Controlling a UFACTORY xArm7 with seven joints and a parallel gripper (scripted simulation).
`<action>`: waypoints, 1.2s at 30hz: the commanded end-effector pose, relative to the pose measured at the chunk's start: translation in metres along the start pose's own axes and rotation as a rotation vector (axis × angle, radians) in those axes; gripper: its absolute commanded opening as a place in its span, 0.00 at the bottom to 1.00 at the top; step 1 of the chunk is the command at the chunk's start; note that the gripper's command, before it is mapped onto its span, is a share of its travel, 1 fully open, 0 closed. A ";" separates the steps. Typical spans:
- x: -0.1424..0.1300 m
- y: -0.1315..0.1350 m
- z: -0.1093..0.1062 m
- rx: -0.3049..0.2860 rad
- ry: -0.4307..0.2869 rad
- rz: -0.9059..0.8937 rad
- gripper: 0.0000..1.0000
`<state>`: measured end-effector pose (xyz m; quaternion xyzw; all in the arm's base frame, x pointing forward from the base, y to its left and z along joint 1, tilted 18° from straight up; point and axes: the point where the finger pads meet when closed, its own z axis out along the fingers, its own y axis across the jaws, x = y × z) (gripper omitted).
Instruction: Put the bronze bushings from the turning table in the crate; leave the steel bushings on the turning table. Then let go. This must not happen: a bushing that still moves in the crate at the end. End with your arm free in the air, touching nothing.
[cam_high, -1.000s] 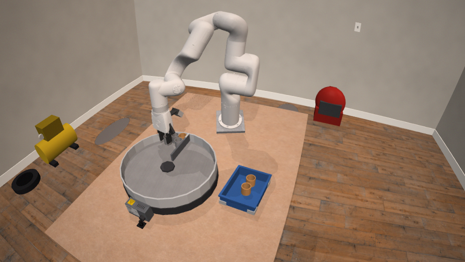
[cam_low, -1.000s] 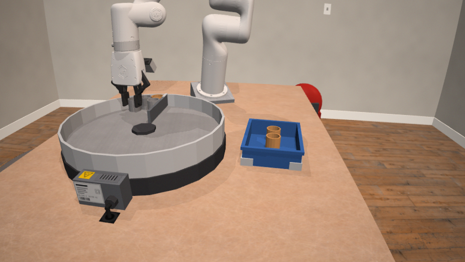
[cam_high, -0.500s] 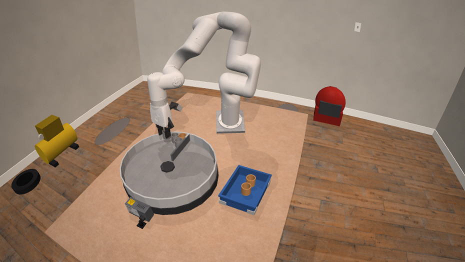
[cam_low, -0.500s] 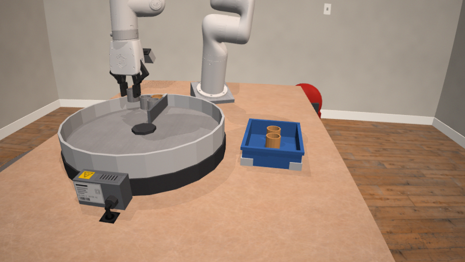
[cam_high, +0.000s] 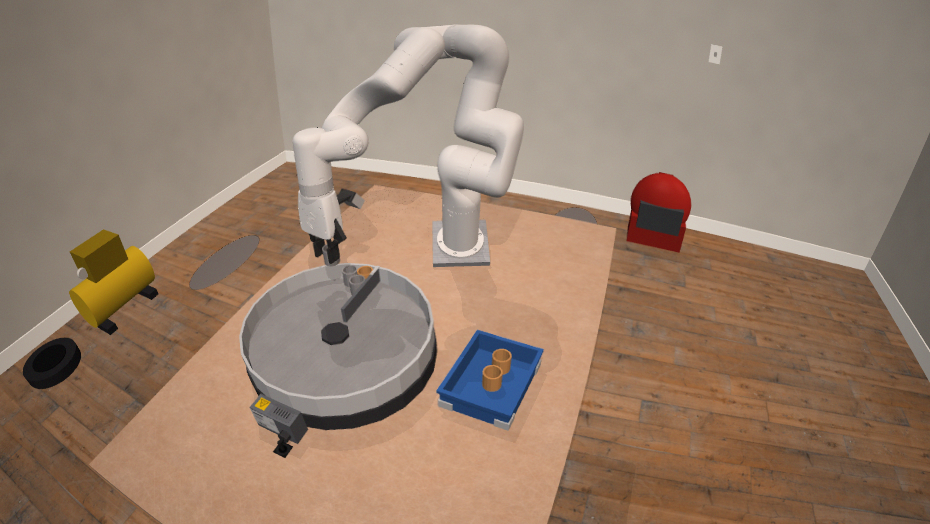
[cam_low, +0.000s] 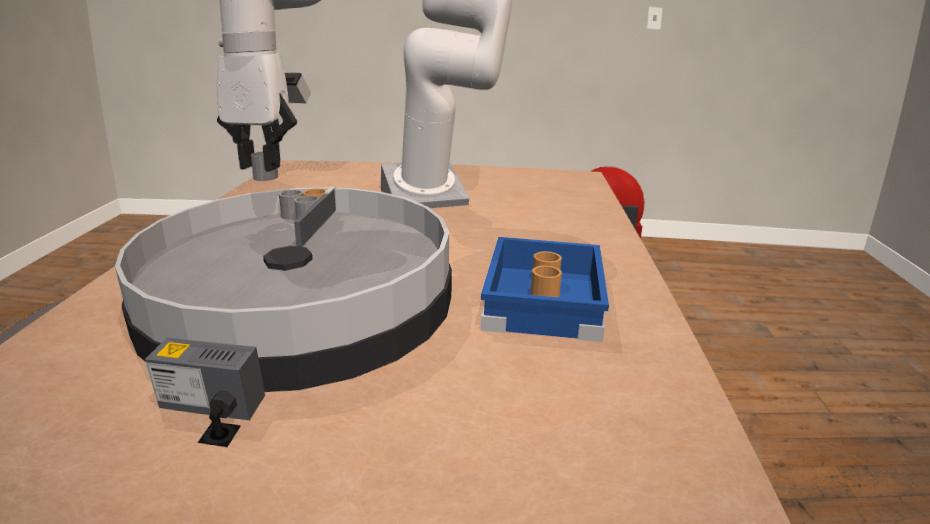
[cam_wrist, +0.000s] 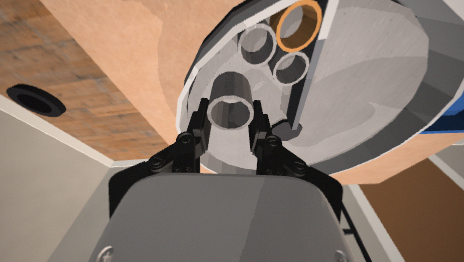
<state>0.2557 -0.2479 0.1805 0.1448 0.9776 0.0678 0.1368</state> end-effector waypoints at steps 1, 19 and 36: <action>-0.001 -0.001 -0.002 0.002 -0.003 0.000 0.00; -0.045 0.039 -0.002 0.002 -0.003 0.000 0.00; -0.130 0.115 -0.003 0.002 -0.003 0.000 0.00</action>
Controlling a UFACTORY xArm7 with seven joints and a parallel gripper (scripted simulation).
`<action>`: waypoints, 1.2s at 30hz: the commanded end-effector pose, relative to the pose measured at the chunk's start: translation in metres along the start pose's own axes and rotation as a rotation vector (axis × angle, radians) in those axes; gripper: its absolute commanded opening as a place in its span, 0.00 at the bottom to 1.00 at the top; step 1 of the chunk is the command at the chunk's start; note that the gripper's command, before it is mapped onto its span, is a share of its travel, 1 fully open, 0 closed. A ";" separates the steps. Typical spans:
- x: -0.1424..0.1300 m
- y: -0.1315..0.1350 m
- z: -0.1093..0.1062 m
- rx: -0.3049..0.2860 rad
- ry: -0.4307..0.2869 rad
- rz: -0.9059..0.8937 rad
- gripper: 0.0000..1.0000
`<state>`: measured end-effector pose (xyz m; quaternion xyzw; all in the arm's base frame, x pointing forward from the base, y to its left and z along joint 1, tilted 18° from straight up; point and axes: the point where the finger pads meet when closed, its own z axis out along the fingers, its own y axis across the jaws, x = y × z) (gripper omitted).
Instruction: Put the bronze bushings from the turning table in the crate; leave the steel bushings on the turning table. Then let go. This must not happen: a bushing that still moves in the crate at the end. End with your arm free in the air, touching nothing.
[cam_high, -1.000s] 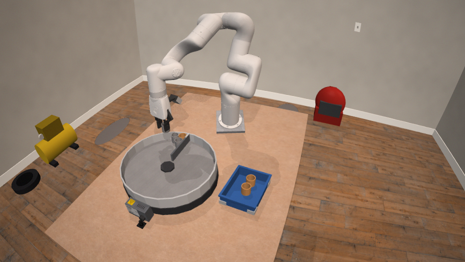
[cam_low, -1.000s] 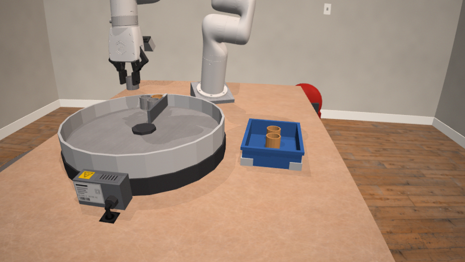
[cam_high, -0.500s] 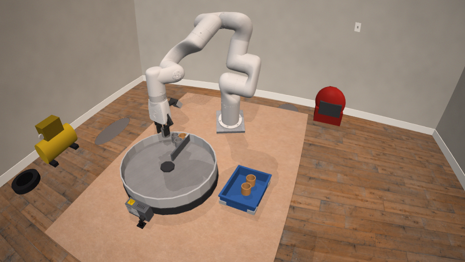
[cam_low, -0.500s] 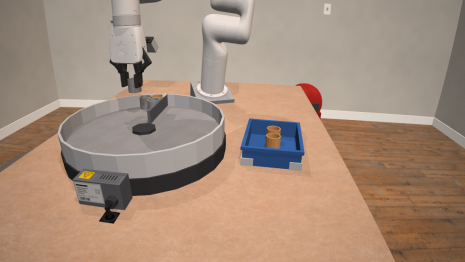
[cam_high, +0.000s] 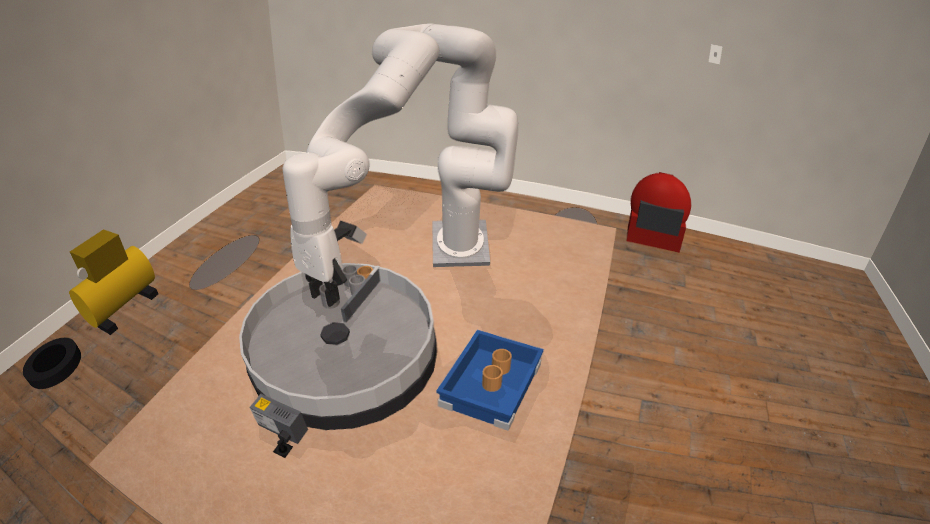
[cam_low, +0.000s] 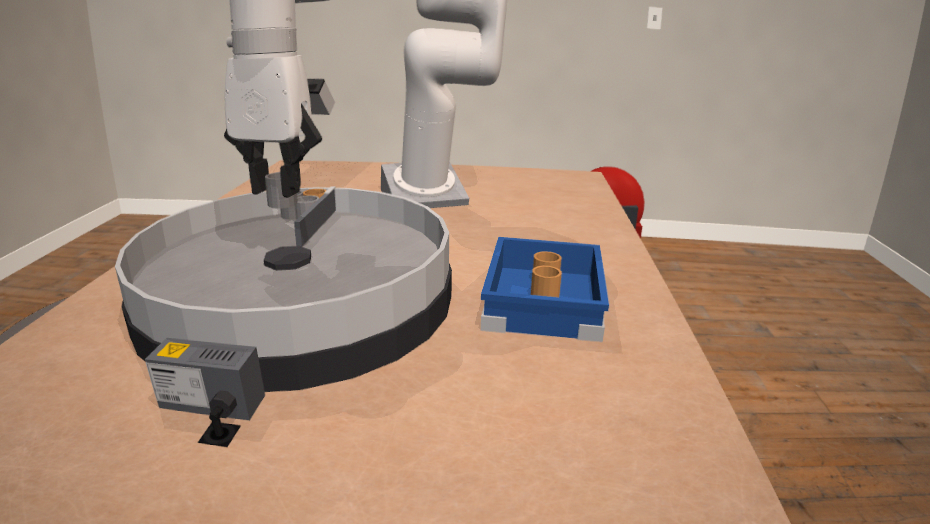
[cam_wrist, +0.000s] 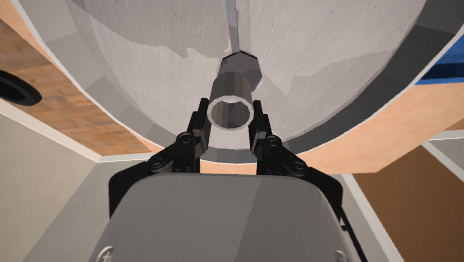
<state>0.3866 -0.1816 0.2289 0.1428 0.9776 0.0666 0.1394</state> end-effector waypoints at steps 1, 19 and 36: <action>-0.018 0.010 0.000 0.001 0.002 0.005 0.00; -0.019 0.011 0.010 0.001 0.002 0.005 0.00; -0.019 0.011 0.025 0.001 0.002 0.005 0.00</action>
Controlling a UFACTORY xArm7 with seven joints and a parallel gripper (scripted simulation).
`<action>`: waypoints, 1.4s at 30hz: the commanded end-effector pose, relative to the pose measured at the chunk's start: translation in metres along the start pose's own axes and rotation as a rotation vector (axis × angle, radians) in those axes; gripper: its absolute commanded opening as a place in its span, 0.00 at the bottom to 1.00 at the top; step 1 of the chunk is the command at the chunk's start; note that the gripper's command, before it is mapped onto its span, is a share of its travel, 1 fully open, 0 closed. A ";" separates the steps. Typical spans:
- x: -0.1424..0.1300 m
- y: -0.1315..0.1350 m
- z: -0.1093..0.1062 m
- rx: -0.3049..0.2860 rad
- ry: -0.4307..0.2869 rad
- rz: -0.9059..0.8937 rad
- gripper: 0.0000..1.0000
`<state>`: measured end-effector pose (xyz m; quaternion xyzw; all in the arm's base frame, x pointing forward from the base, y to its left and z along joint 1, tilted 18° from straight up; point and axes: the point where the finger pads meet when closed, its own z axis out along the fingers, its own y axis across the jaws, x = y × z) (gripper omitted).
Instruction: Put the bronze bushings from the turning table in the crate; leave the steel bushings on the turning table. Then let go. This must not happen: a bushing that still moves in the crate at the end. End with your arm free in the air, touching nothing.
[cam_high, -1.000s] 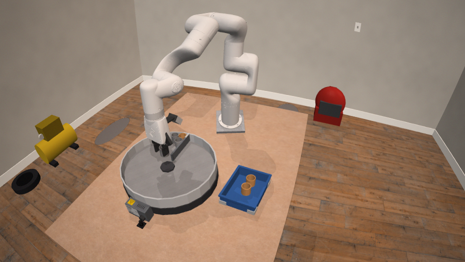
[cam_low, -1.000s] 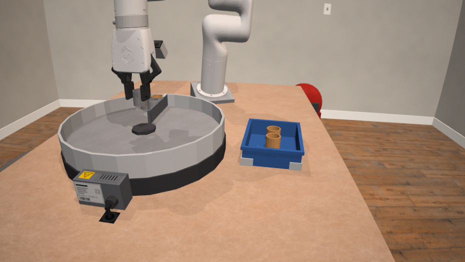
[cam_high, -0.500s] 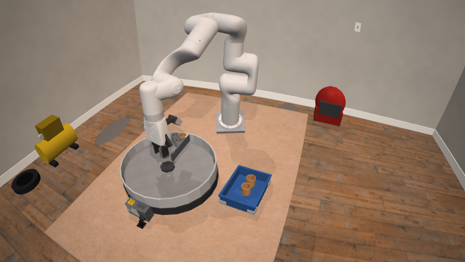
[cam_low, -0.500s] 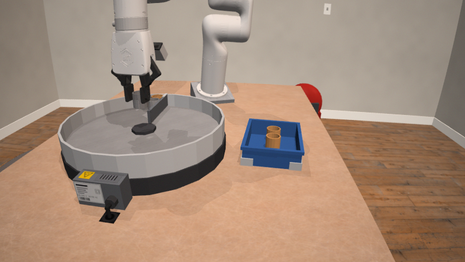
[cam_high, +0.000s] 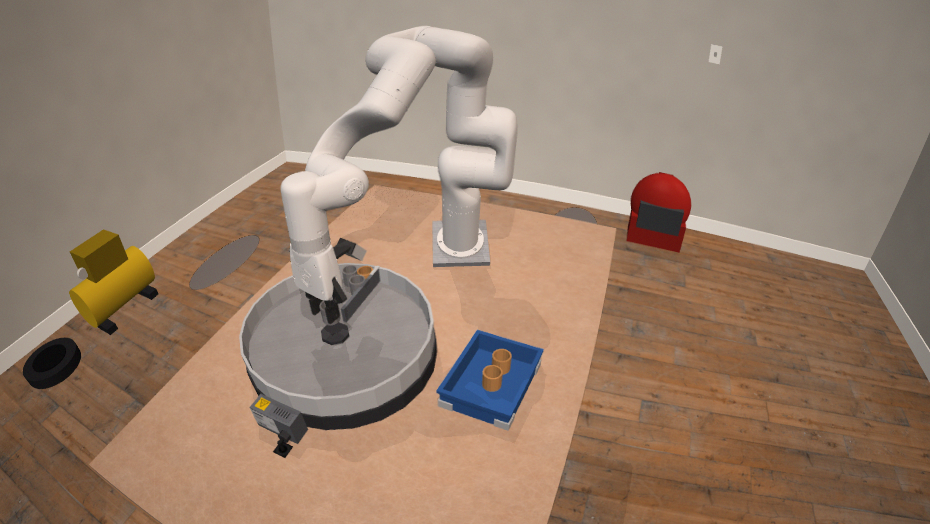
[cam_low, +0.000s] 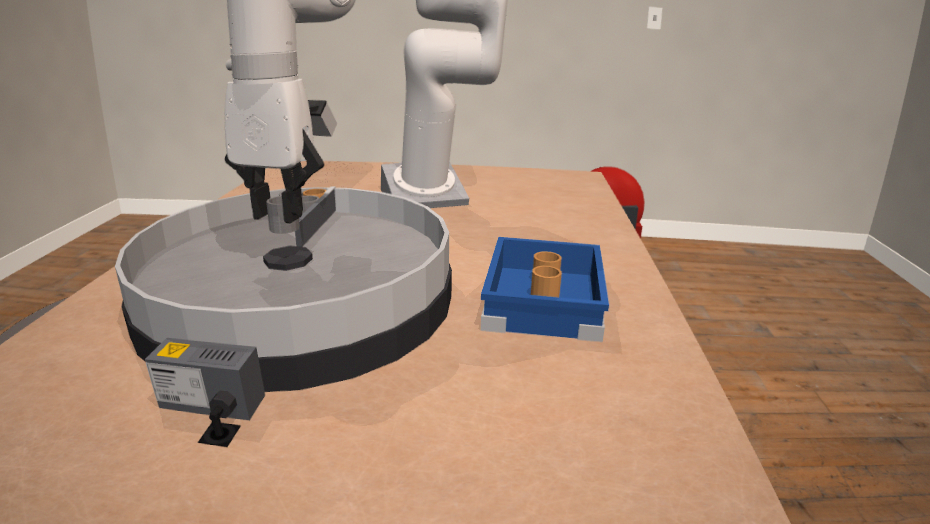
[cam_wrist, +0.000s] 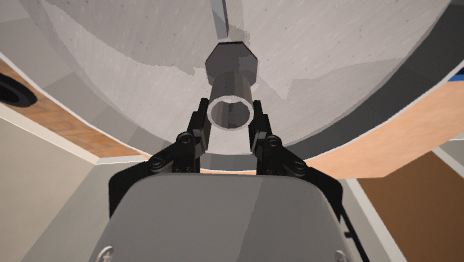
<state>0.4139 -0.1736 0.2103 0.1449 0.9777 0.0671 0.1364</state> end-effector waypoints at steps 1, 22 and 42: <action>-0.001 0.000 -0.001 0.000 -0.004 0.000 0.00; -0.001 0.000 0.020 0.000 -0.004 0.000 0.00; -0.001 0.000 0.029 0.000 -0.004 0.000 0.00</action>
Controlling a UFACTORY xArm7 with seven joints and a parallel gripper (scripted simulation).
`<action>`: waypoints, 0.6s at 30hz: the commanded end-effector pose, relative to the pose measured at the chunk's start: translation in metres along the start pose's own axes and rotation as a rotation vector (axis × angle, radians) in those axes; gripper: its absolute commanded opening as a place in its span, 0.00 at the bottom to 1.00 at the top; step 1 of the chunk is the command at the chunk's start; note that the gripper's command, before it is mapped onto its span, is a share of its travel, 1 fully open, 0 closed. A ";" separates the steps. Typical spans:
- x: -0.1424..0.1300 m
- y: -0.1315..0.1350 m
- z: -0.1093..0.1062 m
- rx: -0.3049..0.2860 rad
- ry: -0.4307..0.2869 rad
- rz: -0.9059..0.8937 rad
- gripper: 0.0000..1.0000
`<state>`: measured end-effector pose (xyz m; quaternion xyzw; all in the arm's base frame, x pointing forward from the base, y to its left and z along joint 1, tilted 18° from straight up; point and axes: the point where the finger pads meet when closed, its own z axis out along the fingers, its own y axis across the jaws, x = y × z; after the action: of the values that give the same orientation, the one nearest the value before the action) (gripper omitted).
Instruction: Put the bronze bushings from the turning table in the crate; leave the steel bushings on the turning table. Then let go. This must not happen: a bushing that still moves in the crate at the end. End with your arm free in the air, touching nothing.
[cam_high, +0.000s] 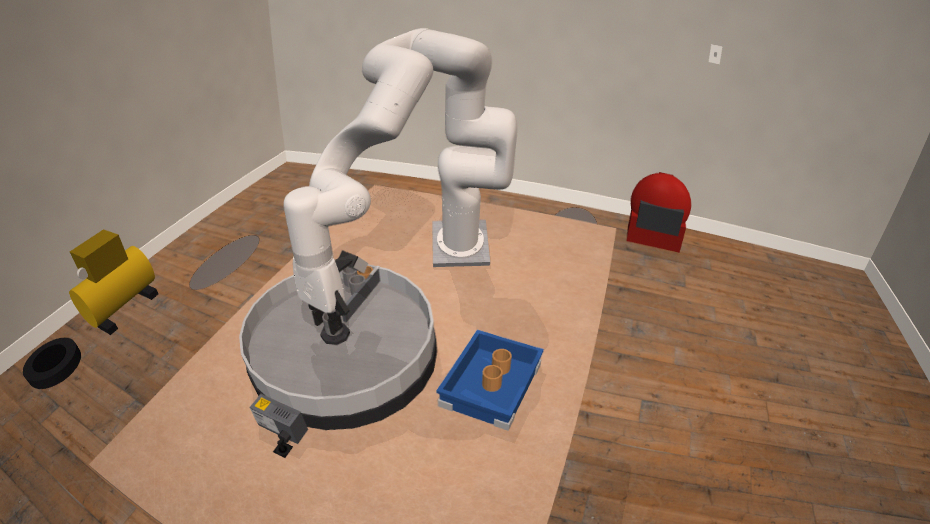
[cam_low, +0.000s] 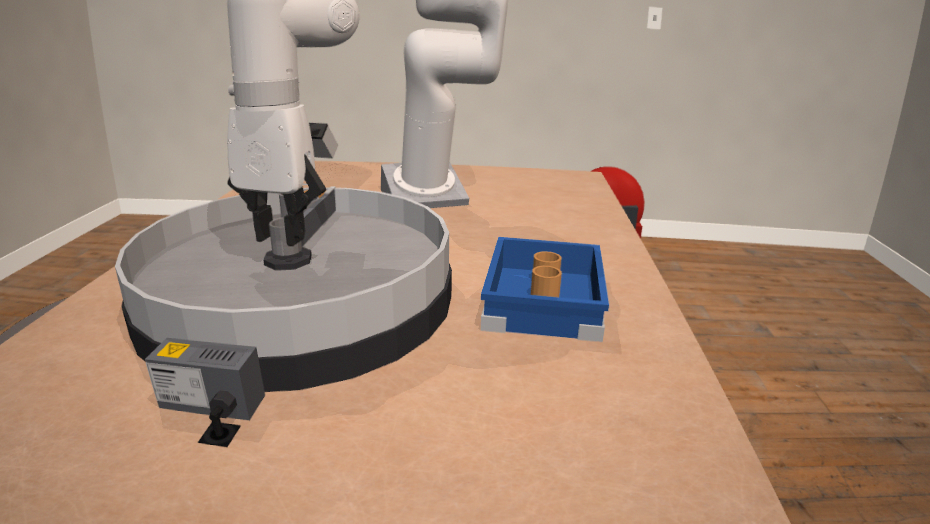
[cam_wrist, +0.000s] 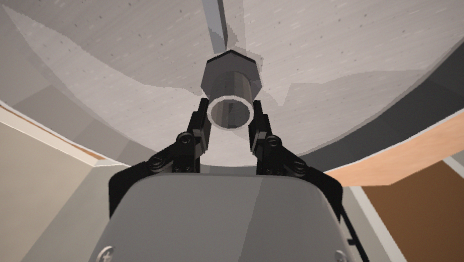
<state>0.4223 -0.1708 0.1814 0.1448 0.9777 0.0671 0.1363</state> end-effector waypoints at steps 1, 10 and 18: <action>-0.001 0.000 -0.001 0.000 -0.004 0.000 0.00; -0.001 0.000 -0.001 0.000 -0.004 0.000 0.00; -0.001 0.000 0.001 0.000 -0.004 0.000 0.00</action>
<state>0.4227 -0.1707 0.1801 0.1448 0.9777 0.0671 0.1362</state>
